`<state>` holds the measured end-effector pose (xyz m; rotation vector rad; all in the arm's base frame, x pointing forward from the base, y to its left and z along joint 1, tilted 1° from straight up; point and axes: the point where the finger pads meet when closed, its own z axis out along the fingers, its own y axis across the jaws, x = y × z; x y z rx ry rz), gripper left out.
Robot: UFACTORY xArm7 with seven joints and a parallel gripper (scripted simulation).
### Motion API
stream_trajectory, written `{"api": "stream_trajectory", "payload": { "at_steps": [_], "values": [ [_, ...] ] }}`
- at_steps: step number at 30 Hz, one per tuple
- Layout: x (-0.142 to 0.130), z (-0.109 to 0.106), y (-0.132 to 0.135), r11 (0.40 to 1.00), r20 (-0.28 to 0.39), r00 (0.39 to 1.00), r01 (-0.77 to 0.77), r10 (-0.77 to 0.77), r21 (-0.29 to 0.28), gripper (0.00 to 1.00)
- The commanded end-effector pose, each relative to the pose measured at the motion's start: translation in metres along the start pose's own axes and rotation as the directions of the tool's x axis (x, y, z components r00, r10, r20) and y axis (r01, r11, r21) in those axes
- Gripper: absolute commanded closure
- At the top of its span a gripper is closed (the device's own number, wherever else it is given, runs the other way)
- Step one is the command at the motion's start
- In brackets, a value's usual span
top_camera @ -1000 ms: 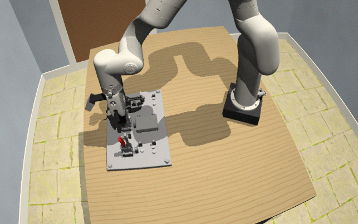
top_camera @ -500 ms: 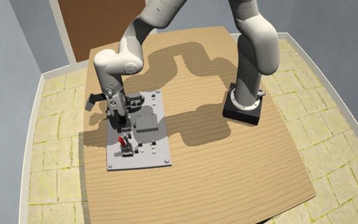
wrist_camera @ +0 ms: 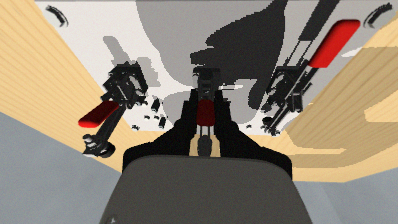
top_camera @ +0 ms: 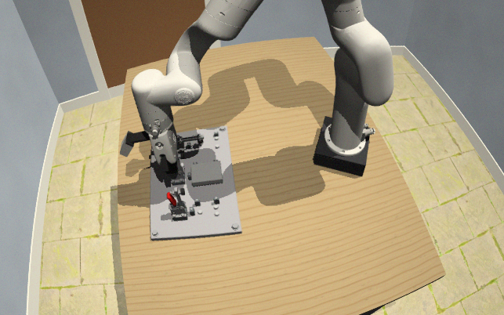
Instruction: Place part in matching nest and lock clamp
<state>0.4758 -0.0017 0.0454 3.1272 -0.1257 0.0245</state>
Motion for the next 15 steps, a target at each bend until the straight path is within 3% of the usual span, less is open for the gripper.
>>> {"api": "stream_trajectory", "payload": {
  "at_steps": [1, 15],
  "values": [
    [0.0019, -0.0016, -0.0002, 1.0, -0.005, 1.0, 0.0, 0.0, 0.001, 1.0],
    [0.0053, -0.0017, -0.0002, 1.0, -0.005, 1.0, 0.0, 0.0, 0.001, 1.0]
  ]
}}
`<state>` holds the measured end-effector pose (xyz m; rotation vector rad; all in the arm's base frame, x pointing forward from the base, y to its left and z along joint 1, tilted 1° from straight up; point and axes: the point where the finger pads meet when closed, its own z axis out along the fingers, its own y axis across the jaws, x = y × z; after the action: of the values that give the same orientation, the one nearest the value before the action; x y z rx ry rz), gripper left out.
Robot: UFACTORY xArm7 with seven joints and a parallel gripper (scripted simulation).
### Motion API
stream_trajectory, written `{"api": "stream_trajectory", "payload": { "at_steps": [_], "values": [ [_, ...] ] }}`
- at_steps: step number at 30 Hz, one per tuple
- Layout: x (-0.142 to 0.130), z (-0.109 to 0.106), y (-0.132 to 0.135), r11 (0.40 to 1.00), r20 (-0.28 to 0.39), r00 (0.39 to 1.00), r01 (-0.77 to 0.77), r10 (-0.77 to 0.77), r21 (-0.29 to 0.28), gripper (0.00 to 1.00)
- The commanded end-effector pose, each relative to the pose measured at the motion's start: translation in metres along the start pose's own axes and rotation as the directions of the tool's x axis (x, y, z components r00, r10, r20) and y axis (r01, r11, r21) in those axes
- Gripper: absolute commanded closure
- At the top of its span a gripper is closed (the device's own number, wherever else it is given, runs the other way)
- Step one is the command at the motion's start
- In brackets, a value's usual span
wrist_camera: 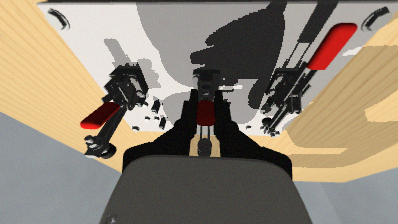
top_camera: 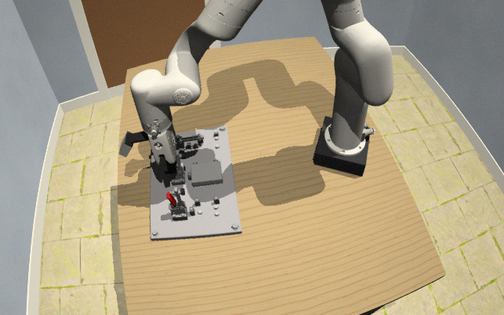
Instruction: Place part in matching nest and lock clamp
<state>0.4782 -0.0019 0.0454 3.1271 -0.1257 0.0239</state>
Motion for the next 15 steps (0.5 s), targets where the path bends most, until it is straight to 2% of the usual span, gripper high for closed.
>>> {"api": "stream_trajectory", "payload": {
  "at_steps": [1, 15],
  "values": [
    [0.0034, -0.0017, -0.0002, 1.0, -0.005, 1.0, 0.0, 0.0, 0.001, 1.0],
    [0.0121, -0.001, -0.0002, 1.0, -0.005, 1.0, 0.0, 0.0, 0.001, 1.0]
  ]
}}
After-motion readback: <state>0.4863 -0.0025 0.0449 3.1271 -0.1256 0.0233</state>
